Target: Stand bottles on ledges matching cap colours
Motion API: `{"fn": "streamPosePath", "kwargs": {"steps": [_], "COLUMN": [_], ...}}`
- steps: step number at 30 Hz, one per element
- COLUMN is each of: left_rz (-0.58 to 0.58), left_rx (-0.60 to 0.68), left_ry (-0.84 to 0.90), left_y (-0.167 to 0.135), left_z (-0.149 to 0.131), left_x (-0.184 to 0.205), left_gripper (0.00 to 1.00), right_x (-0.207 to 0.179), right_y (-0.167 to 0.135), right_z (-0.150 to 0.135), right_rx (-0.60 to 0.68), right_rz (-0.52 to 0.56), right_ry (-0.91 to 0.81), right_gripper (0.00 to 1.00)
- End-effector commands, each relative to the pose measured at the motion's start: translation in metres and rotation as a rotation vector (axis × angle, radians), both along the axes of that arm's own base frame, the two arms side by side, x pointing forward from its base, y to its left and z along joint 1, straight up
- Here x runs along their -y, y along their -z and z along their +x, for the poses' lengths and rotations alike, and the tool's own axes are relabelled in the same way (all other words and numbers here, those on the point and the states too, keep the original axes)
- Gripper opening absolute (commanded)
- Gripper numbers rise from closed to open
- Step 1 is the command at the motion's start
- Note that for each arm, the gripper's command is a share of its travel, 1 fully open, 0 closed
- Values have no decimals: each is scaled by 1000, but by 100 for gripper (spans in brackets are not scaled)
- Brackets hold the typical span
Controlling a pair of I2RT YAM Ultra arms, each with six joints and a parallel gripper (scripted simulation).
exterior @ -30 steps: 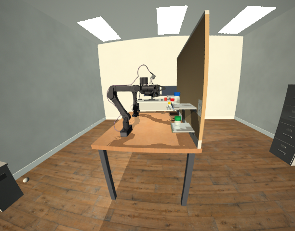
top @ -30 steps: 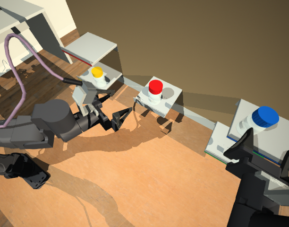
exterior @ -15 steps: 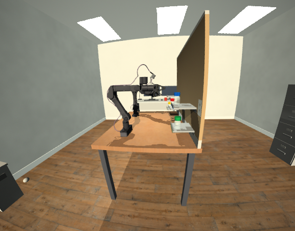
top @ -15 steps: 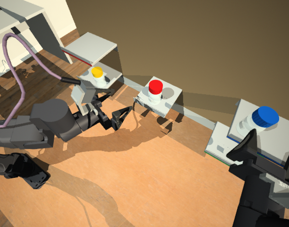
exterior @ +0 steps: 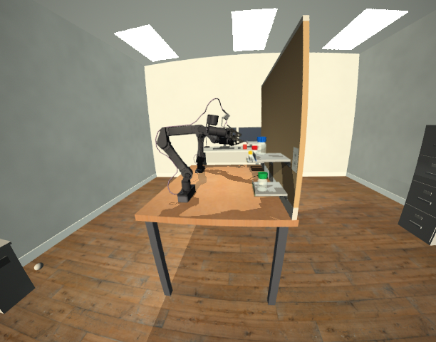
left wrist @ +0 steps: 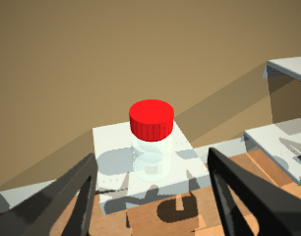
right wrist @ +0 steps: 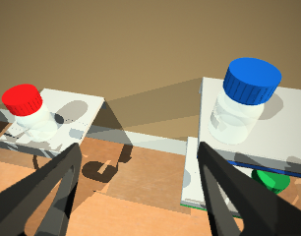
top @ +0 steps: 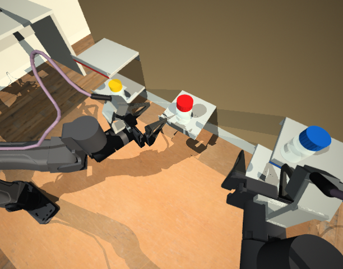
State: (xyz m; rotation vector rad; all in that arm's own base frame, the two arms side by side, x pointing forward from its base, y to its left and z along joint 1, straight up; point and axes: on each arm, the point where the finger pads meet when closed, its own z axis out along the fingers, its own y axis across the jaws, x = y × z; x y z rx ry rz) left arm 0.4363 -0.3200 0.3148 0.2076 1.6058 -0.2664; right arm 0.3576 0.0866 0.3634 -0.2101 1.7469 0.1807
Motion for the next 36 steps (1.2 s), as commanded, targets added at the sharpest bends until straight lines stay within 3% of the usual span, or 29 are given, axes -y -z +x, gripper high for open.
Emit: {"fn": "streamPosePath", "kwargs": {"steps": [1, 15, 36], "left_rz": [-19, 22, 29], "left_rx": [78, 72, 62], "left_ry": [19, 7, 7], "left_y": [-7, 36, 25], "left_z": [23, 64, 77], "left_x": [10, 20, 24], "left_gripper": [81, 81, 81], "right_x": [-29, -107, -113], "right_y": [-26, -27, -25], "right_z": [-33, -115, -117], "right_rx": [3, -59, -55], "right_rz": [11, -14, -20], "right_ry": [-95, -426, -444], "right_gripper": [87, 87, 87]}}
